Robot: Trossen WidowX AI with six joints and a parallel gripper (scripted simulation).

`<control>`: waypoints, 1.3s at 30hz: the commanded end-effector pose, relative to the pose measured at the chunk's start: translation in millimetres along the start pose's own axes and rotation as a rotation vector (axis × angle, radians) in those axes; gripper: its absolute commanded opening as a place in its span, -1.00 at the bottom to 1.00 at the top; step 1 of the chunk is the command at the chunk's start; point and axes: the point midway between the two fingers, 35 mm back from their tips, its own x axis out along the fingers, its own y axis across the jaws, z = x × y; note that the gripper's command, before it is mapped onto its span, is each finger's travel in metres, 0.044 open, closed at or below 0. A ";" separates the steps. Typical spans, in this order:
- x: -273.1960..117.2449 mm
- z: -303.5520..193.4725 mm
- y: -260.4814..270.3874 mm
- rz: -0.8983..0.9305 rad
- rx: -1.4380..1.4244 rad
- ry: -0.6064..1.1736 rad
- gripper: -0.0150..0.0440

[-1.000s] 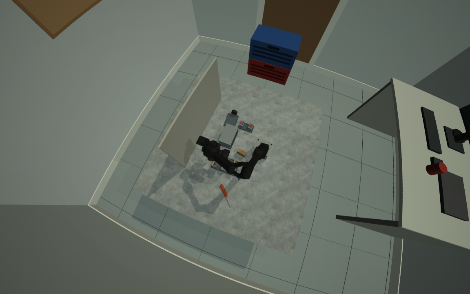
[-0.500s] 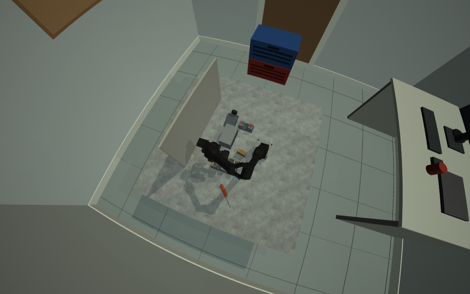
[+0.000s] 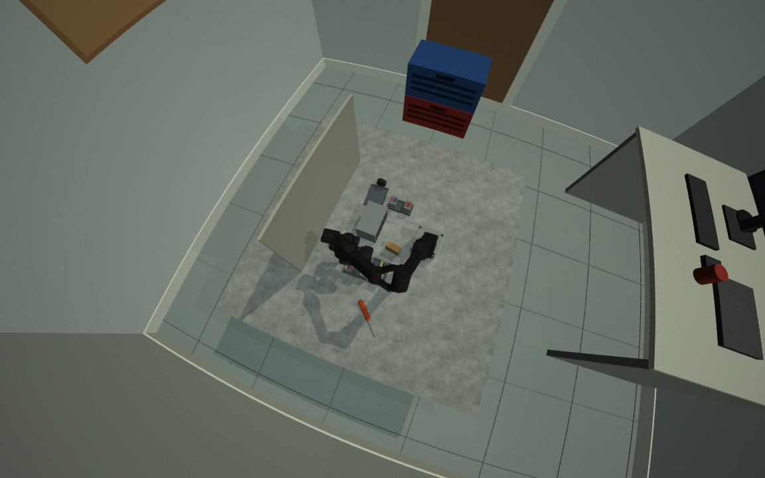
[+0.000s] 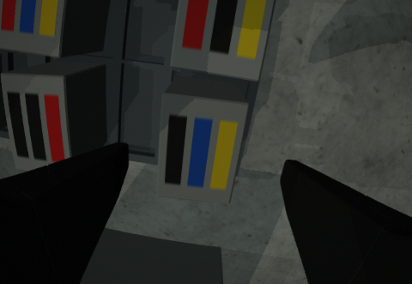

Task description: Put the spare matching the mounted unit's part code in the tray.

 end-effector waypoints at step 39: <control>43.4 0.6 4.1 0.003 0.005 -0.006 0.17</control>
